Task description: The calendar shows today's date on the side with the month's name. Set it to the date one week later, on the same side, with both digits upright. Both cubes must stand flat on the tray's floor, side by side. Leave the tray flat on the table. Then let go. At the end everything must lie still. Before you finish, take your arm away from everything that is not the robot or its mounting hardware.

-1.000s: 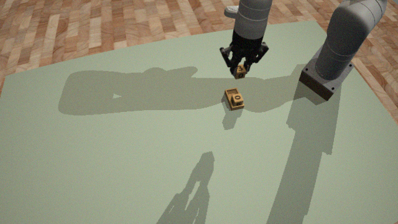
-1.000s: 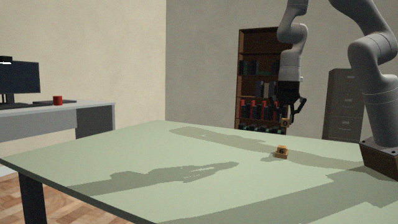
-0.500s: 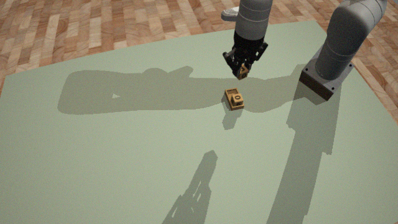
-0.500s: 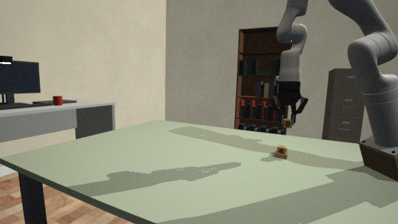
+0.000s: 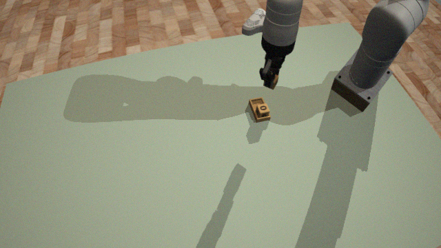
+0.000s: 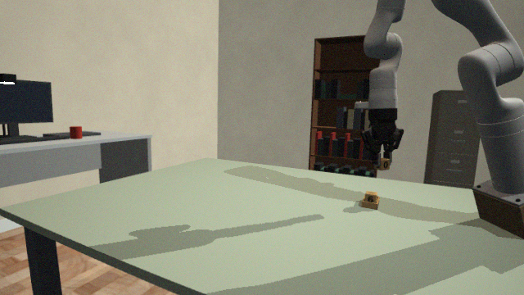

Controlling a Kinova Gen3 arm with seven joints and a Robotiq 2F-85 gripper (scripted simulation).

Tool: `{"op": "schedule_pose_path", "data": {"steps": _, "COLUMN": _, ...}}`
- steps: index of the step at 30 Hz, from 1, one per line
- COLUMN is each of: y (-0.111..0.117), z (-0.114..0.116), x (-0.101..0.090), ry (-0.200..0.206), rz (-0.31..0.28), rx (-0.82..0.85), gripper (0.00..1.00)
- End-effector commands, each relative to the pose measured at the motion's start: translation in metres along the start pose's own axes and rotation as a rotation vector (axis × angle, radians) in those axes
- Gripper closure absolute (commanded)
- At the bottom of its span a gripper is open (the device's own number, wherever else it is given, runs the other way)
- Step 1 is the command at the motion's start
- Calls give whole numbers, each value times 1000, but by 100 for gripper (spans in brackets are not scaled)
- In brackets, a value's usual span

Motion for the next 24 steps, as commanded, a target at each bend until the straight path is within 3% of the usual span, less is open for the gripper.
{"op": "schedule_pose_path", "data": {"steps": 1, "y": 0, "z": 2, "x": 1, "ry": 15, "rz": -5, "rx": -168, "gripper": 74}}
{"op": "schedule_pose_path", "data": {"steps": 7, "y": 0, "z": 3, "x": 2, "ry": 12, "rz": -7, "rx": -455, "gripper": 74}}
{"op": "schedule_pose_path", "data": {"steps": 9, "y": 0, "z": 3, "x": 2, "ry": 12, "rz": -7, "rx": -455, "gripper": 74}}
{"op": "schedule_pose_path", "data": {"steps": 24, "y": 3, "z": 3, "x": 2, "ry": 10, "rz": 4, "rx": -1234, "gripper": 74}}
Point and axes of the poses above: the point where the finger pads meet when closed, its own x axis out along the fingers, its own z axis across the jaws, y = z × x, the point moved 5 cm from there along -x, back along the fingers, and after that the axes turned 14 degrees about -x, right-handed, at the moved point
